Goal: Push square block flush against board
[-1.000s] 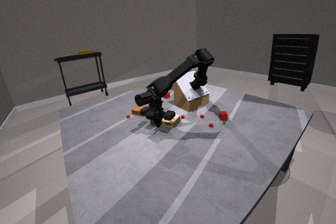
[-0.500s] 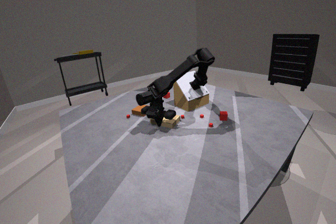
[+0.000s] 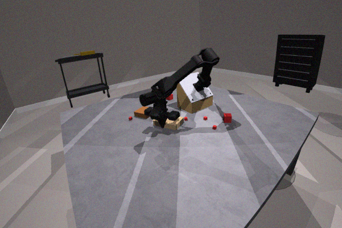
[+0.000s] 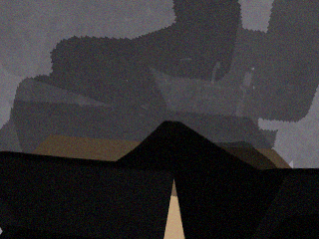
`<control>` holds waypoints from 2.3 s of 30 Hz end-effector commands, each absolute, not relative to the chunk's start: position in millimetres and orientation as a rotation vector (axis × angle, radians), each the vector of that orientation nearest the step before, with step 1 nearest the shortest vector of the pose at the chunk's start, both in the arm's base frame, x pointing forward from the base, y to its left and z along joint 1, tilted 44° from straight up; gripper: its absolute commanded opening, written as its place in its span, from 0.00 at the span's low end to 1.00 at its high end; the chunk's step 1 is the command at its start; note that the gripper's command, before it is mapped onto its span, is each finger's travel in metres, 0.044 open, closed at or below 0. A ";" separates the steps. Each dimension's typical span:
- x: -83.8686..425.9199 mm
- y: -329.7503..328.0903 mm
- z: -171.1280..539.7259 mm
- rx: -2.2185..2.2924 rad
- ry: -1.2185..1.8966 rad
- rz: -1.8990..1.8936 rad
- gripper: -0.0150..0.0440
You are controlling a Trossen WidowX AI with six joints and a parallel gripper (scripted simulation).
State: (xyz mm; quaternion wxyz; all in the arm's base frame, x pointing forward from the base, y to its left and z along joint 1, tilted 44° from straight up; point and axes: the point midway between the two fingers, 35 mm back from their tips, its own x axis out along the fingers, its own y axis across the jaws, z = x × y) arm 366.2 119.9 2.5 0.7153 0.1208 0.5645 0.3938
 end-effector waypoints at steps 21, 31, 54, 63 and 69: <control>346.5 114.7 -6.4 0.268 1.263 0.873 0.25; 340.0 112.8 -8.8 0.268 1.263 0.873 0.25; 325.0 108.8 -14.0 0.268 1.264 0.872 0.25; 319.1 107.3 -15.9 0.269 1.265 0.872 0.25; 315.0 106.3 -17.2 0.269 1.265 0.872 0.25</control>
